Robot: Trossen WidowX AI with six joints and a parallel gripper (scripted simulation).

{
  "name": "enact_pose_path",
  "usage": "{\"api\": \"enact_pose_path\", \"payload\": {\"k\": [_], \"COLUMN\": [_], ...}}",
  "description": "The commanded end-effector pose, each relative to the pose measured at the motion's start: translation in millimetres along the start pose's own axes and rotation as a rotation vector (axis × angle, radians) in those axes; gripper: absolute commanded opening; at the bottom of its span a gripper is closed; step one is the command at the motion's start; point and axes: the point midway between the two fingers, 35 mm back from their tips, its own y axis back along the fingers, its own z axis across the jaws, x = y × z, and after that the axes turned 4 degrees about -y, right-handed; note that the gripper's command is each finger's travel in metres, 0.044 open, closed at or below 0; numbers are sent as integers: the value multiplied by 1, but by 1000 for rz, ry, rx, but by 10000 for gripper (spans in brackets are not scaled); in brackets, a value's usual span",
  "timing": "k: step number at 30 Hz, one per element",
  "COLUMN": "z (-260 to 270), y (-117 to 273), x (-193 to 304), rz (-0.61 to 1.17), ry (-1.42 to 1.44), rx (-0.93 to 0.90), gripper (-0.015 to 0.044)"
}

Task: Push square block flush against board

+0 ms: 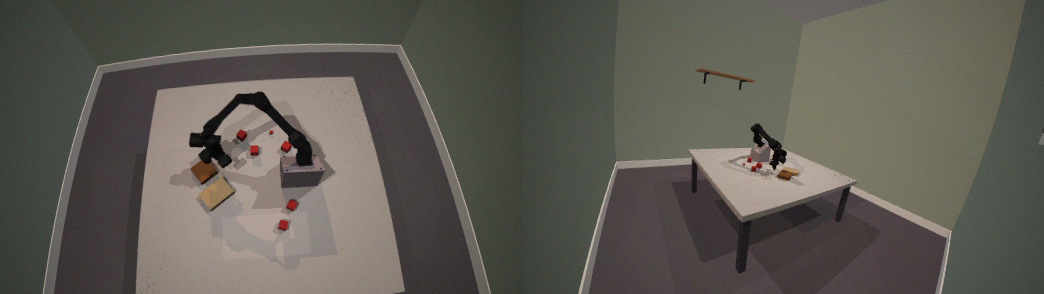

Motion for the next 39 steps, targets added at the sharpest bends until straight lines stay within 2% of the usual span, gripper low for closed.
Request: {"api": "enact_pose_path", "payload": {"k": [1,6,23,39], "z": [-5,2,82,166], "y": [20,20,23,23], "x": [-1,-7,-65,-99], "rz": [-14,-16,-28,-20], "ry": [-13,-63,-639,-1183], "rx": [13,10,-18,-25], "gripper": [0,0,0,0]}}
